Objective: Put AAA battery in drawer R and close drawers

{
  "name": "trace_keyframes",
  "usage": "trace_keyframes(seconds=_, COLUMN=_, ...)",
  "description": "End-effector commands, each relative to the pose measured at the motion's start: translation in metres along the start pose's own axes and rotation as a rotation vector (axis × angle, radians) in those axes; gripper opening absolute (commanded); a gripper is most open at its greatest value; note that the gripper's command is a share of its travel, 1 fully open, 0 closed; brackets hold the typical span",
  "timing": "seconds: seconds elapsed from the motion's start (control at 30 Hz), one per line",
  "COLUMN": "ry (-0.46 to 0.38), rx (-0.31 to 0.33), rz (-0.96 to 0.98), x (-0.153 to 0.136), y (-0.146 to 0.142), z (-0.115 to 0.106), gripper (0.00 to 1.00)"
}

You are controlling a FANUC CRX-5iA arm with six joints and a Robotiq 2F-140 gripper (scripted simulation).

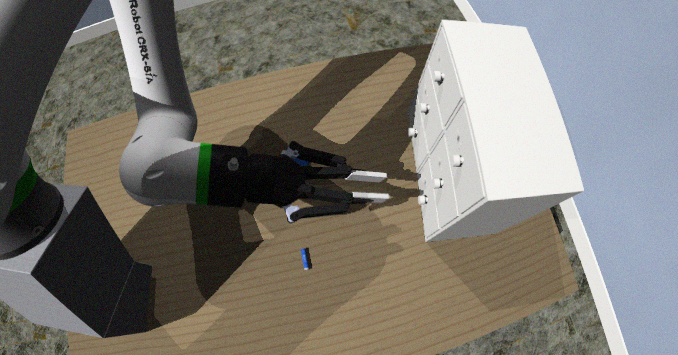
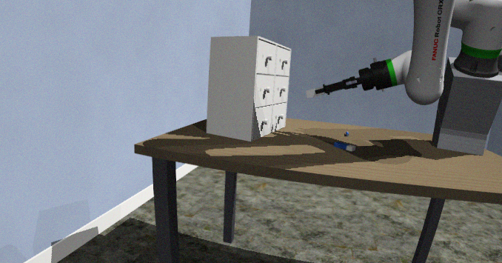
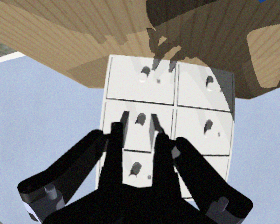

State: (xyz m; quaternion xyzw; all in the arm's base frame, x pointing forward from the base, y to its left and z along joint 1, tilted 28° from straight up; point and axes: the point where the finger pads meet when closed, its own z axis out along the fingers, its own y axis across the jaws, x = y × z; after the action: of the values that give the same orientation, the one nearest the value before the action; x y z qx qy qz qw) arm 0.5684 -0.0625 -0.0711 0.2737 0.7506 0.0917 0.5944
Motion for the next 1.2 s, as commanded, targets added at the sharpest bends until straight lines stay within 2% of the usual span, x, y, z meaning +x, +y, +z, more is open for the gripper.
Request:
trace_keyframes(seconds=0.0, ry=-0.004, rx=-0.003, rz=0.000, x=0.004, y=-0.001, z=0.007, gripper=0.20)
trace_keyframes(seconds=0.33, ry=-0.004, rx=-0.003, rz=0.000, x=0.036, y=0.000, z=0.049, gripper=0.20)
trace_keyframes(seconds=0.4, ry=-0.004, rx=-0.003, rz=0.000, x=0.036, y=0.000, z=0.049, gripper=0.20)
trace_keyframes(seconds=0.7, ry=-0.004, rx=-0.003, rz=0.000, x=0.063, y=0.000, z=0.086, gripper=0.20)
trace_keyframes(seconds=1.17, ry=-0.004, rx=-0.003, rz=0.000, x=0.069, y=0.000, z=0.093, gripper=0.20)
